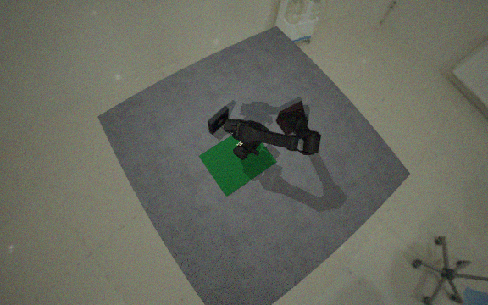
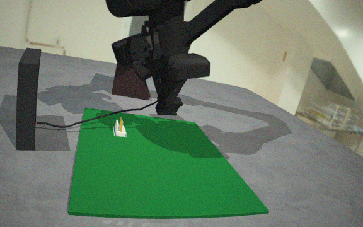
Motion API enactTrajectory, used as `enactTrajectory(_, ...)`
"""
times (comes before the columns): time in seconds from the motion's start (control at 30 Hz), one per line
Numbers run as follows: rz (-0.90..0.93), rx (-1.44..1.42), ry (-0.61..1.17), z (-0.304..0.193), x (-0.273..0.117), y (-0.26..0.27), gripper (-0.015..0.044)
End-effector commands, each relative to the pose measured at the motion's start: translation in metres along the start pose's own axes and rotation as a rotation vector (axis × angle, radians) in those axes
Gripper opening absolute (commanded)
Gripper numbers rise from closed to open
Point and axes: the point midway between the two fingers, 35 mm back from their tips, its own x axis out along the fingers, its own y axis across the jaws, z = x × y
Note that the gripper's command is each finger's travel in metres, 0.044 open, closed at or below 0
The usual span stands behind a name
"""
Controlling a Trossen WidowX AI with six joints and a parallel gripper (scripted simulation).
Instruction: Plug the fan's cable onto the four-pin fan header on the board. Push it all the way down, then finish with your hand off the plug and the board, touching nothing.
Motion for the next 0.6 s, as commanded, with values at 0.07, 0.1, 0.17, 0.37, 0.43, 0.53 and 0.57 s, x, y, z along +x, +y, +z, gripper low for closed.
enactTrajectory(0.07, -0.003, -0.004, -0.001, -0.005, -0.019, -0.001, 0.0000)
enactTrajectory(0.1, -0.003, -0.003, -0.001, -0.006, -0.022, -0.001, 0.0000)
enactTrajectory(0.17, -0.003, -0.003, 0.000, -0.008, -0.028, -0.001, 0.0000)
enactTrajectory(0.37, -0.002, -0.003, 0.003, -0.012, -0.042, -0.002, 0.0000)
enactTrajectory(0.43, -0.003, -0.008, 0.001, -0.012, -0.042, -0.002, 0.0000)
enactTrajectory(0.53, -0.009, -0.083, -0.023, -0.013, -0.042, 0.001, 0.0000)
enactTrajectory(0.57, -0.012, -0.116, -0.033, -0.013, -0.042, 0.003, 0.0000)
